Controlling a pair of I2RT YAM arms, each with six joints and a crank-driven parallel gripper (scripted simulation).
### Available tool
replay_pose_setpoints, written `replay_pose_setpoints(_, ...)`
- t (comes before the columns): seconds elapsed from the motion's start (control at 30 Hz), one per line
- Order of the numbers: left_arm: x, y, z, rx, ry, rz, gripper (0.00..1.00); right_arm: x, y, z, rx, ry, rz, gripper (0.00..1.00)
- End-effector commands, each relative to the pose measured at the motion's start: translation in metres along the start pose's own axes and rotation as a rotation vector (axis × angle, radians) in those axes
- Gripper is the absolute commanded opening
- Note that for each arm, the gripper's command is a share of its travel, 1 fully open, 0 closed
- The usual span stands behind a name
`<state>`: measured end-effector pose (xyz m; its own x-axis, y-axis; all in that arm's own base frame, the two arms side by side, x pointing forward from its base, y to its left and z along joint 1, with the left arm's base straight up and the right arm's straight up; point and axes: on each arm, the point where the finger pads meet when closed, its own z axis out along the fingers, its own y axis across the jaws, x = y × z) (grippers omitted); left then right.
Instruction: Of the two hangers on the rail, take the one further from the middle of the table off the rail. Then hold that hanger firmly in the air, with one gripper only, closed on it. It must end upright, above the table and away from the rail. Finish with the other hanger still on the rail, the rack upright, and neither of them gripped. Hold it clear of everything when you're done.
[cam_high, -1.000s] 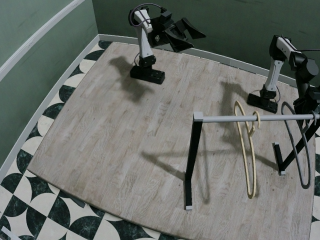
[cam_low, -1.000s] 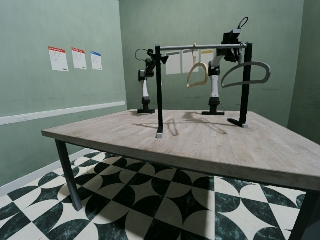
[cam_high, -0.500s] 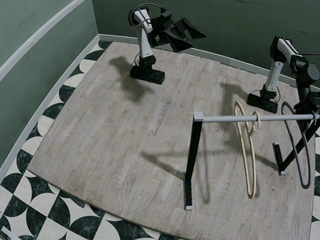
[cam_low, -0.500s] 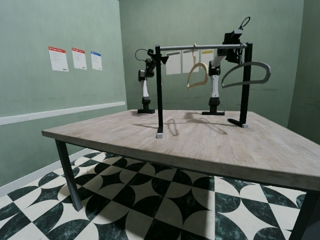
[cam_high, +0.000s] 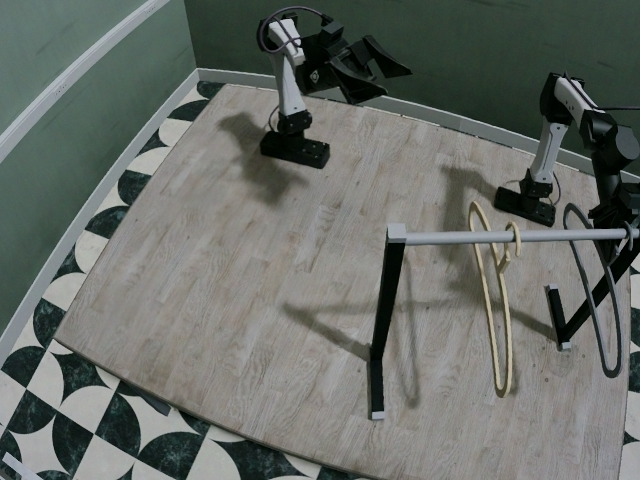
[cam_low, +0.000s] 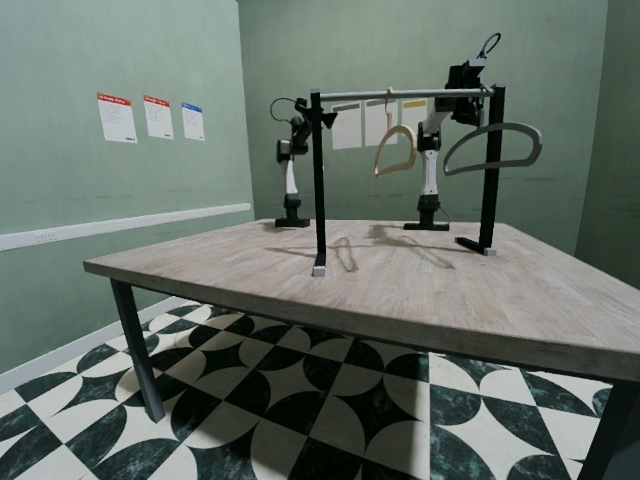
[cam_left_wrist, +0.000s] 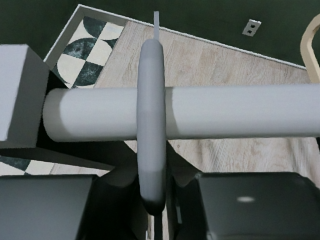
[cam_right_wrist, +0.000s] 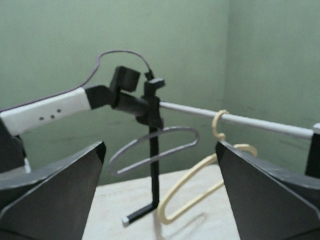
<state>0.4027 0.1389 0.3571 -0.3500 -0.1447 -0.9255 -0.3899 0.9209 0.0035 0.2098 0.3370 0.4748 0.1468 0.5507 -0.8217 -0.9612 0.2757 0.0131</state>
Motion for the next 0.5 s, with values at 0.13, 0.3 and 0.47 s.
replay_pose_setpoints(0.13,-0.032,0.002,-0.011,-0.005,-0.042,-0.003,0.0,-0.019,0.005,0.008,-0.019,-0.054,-0.018,1.0)
replay_pose_setpoints(0.3,-0.045,0.002,-0.024,-0.006,-0.04,-0.003,0.0,-0.019,0.005,0.008,-0.019,-0.054,-0.018,1.0)
replay_pose_setpoints(0.47,-0.042,0.001,-0.04,-0.002,-0.039,-0.005,0.0,-0.019,0.005,0.008,-0.019,-0.054,-0.018,1.0)
